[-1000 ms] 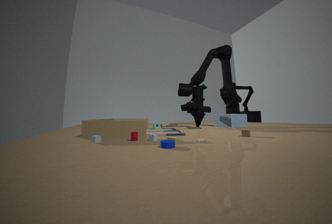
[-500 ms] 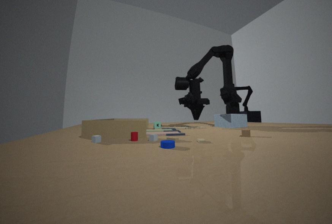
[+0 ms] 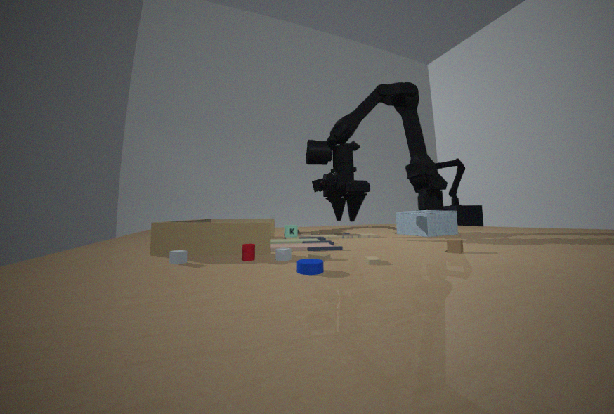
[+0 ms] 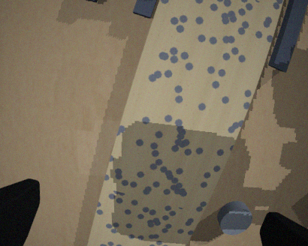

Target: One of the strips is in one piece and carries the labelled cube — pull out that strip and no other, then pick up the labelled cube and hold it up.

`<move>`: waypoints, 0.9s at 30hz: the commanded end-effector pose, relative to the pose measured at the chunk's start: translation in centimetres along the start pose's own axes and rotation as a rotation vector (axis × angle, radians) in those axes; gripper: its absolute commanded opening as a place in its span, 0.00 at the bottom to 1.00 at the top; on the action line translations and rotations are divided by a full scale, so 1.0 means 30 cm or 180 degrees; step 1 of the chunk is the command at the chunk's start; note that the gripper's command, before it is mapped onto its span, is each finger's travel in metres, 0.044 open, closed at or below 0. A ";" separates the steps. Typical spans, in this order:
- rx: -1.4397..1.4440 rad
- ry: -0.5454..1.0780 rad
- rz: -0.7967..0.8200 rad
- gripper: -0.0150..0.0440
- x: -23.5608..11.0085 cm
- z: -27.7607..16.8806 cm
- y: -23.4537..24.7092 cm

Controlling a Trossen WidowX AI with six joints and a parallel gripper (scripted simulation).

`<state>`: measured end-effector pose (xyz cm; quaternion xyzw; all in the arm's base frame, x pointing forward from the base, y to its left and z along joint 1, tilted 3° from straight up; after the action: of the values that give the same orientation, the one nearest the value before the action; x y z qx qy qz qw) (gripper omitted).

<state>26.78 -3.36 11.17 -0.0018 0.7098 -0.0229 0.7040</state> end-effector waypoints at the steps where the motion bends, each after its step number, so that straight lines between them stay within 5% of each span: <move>1: -0.0002 -0.0025 -0.0012 1.00 -0.009 0.047 -0.002; 27: -0.0001 -0.0052 -0.0014 1.00 -0.051 0.348 -0.023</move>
<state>36.17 -4.17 12.28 -0.0038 0.7070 -0.0217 0.7069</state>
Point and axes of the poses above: the point midway between the two fingers, 35 mm back from their tips, its own x axis out along the fingers, its own y axis across the jaws, z = x × y, the point moved 10 cm from there along -x, back along the fingers, and after that the axes turned 2 degrees about x, right-handed, at the moved point
